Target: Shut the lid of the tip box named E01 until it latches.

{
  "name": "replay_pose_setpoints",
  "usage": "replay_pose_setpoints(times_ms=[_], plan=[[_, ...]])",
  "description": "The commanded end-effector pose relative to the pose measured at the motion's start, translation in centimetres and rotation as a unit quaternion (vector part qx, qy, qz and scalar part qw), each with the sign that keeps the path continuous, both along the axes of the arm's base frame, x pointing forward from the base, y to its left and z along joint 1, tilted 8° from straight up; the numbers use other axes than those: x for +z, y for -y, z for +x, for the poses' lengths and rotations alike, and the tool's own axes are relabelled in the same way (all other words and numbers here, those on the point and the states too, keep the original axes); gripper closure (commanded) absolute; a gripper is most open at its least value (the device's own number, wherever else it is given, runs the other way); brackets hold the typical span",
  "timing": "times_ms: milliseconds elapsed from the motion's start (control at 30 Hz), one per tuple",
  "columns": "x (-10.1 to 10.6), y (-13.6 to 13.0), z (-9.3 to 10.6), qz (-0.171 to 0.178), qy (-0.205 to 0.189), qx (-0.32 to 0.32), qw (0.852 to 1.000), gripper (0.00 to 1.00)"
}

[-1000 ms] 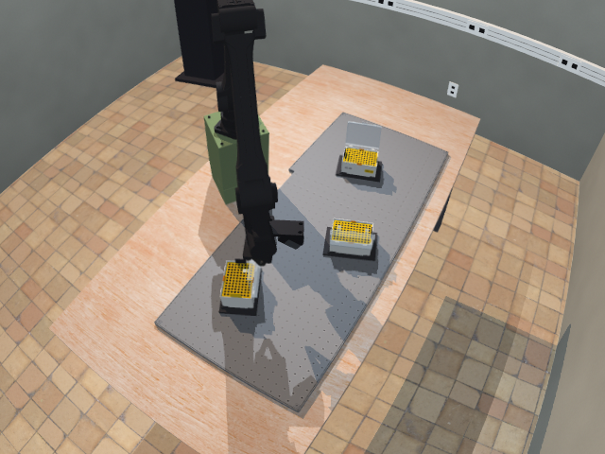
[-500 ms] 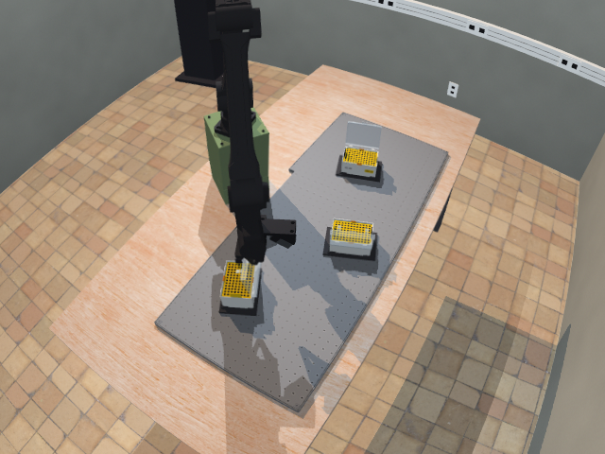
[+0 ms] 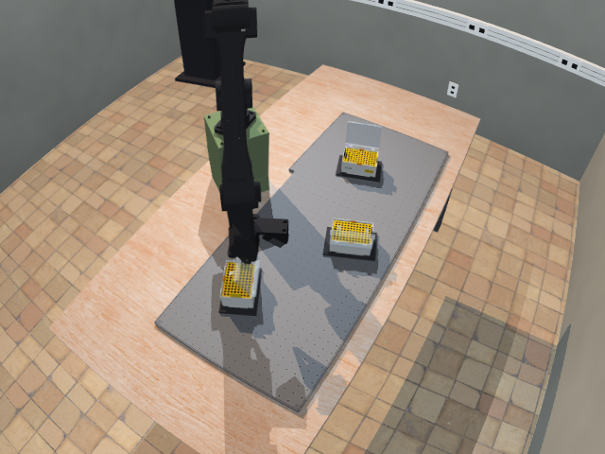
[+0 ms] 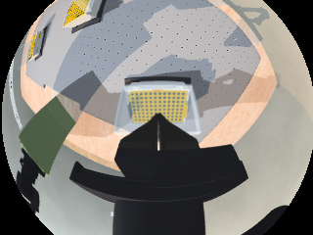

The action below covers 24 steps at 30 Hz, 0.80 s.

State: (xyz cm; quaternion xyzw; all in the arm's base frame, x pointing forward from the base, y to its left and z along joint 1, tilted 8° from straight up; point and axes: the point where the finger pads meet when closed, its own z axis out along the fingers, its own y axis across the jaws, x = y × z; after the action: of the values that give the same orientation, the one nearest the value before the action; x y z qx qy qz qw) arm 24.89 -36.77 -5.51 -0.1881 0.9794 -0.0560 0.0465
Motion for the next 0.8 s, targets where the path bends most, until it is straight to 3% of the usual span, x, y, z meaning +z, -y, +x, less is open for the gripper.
replay_pose_setpoints(times_ms=[0, 767], plan=[[0.77, 0.83, -0.71, -0.014, 0.009, 0.002, 1.000, 1.00], [0.40, 0.78, -1.02, -0.010, 0.006, 0.002, 1.000, 1.00]])
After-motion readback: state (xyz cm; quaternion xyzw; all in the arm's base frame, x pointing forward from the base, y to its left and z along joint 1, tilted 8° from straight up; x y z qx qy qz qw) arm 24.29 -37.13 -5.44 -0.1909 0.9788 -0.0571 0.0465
